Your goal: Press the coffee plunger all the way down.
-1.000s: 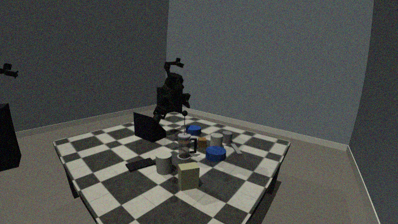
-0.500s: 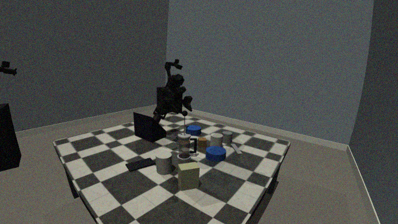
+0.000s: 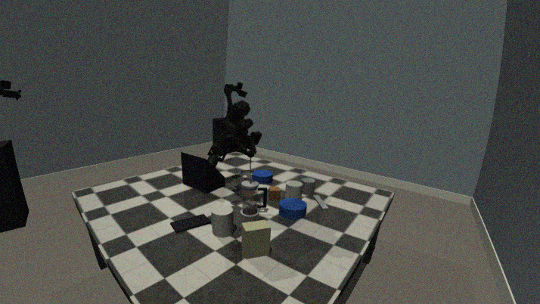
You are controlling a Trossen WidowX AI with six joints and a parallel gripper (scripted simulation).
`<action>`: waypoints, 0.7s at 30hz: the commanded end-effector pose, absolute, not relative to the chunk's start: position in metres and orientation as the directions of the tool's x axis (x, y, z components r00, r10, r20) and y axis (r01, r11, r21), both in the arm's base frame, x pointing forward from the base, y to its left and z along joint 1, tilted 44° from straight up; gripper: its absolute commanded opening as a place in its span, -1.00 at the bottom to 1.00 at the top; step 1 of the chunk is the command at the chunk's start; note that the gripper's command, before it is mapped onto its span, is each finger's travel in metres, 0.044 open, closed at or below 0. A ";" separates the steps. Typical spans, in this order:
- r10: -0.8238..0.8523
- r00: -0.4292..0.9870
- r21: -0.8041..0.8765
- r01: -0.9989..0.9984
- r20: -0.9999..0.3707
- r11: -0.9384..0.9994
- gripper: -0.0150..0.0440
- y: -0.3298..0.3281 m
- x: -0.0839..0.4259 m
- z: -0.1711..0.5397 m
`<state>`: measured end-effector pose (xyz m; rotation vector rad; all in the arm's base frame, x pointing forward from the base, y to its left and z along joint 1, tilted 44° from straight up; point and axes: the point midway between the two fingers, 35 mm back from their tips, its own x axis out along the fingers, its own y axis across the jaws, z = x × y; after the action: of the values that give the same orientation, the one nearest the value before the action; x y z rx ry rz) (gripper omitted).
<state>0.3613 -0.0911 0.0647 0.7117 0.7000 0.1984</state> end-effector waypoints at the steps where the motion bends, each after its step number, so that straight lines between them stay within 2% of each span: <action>1: 0.391 0.757 0.659 0.068 -0.523 0.749 -0.07 -0.091 0.361 0.064; 21: 0.391 0.756 0.658 0.069 -0.525 0.750 -0.07 -0.082 0.362 0.051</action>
<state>0.3639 -0.0904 0.0623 0.7084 0.6807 0.1926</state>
